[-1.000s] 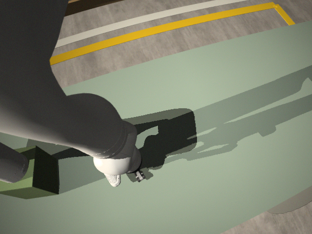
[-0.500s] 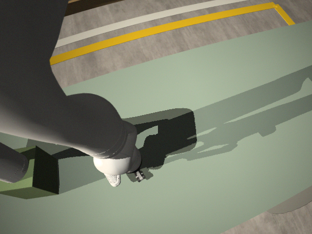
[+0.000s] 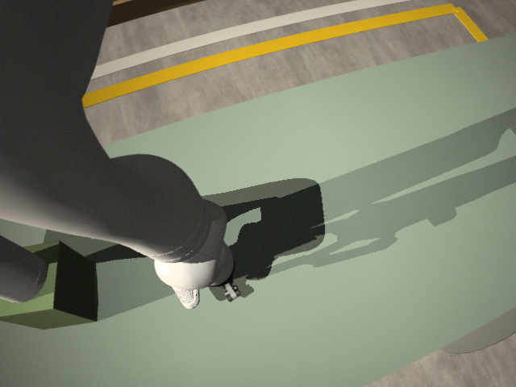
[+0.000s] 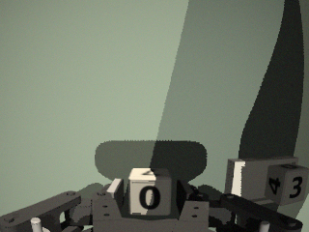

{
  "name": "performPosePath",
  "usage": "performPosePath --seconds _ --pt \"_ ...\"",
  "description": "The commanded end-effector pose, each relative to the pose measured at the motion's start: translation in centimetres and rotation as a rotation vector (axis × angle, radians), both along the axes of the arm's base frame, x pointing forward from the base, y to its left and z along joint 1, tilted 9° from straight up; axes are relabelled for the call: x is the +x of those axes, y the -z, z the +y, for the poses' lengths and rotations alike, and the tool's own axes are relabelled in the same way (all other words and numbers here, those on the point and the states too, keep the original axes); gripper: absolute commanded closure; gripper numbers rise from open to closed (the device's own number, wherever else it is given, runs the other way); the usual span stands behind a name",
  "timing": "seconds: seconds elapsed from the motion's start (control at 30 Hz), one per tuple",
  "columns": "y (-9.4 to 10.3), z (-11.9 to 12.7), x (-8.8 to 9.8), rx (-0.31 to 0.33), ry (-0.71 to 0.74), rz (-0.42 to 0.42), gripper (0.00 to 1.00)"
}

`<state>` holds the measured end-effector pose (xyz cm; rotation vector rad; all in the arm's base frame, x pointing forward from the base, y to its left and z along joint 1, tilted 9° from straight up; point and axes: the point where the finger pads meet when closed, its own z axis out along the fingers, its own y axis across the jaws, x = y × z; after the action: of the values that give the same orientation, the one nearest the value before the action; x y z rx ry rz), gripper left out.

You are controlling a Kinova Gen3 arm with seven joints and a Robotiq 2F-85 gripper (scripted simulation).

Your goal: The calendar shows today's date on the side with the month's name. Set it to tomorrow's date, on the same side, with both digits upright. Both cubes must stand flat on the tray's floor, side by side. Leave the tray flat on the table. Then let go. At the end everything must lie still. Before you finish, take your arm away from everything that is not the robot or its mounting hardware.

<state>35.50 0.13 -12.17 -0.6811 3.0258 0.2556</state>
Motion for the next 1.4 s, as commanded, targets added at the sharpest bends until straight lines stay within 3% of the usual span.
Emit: performPosePath --seconds 0.0,0.33,0.57,0.93,1.27,1.3,1.37 --pt "0.1 0.2 0.2 0.001 -0.016 -0.007 0.52" --pt "-0.7 0.1 -0.2 0.002 -0.015 0.003 0.52" --pt "-2.5 -0.2 -0.2 0.002 -0.015 0.003 0.52" --pt "-8.0 -1.2 -0.1 0.000 -0.015 0.001 0.52" --pt "-9.0 -1.4 0.1 -0.001 -0.014 -0.004 0.52" --pt "-9.0 -1.4 0.2 -0.001 -0.014 -0.005 0.00" --pt "-8.9 -1.4 0.1 0.000 -0.014 -0.003 0.00"
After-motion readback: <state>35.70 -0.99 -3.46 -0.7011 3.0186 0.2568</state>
